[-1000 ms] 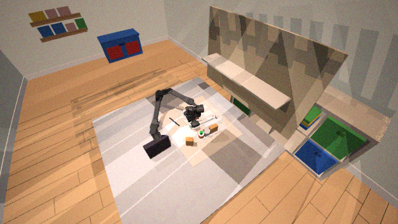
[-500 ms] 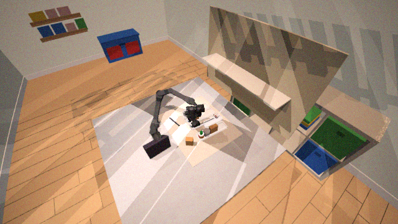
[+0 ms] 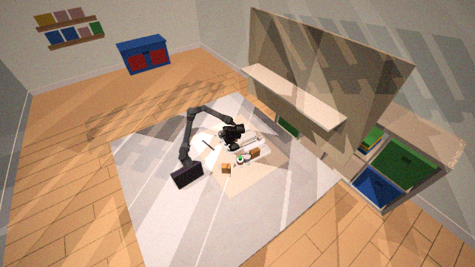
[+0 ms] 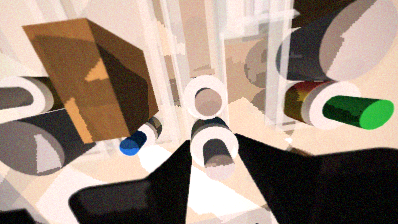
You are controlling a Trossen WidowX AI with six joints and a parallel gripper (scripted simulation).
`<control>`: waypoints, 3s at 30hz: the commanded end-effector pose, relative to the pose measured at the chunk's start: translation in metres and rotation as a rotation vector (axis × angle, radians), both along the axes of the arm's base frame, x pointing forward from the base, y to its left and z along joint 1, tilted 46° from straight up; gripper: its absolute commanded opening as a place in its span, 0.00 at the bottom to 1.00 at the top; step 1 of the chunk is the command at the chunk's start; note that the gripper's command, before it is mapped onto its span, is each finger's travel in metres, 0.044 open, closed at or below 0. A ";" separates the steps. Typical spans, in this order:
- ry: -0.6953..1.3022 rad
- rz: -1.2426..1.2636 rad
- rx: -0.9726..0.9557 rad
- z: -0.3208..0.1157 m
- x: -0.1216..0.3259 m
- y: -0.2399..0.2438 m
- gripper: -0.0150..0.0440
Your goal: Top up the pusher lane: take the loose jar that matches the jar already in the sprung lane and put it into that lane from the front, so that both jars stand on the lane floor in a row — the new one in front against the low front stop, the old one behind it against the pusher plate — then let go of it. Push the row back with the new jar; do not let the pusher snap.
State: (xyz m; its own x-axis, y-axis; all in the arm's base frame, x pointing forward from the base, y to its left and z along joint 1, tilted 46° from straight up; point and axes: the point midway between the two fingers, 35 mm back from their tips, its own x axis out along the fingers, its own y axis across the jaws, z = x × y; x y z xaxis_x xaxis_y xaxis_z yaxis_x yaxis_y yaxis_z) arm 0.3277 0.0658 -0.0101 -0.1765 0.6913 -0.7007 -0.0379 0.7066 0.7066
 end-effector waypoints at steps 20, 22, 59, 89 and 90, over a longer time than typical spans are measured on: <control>-0.023 -0.007 0.008 0.005 0.016 0.001 0.25; -0.023 -0.007 0.008 0.005 0.016 0.001 0.25; -0.023 -0.007 0.008 0.003 0.016 0.003 0.25; -0.023 -0.007 0.008 -0.002 0.015 0.008 0.25; -0.023 -0.007 0.008 -0.002 0.015 0.008 0.25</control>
State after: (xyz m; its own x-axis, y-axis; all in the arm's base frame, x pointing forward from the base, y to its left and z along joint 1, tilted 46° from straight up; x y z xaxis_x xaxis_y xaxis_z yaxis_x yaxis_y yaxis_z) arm 0.3400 0.0707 -0.0116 -0.1644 0.6925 -0.7024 -0.0440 0.7063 0.7066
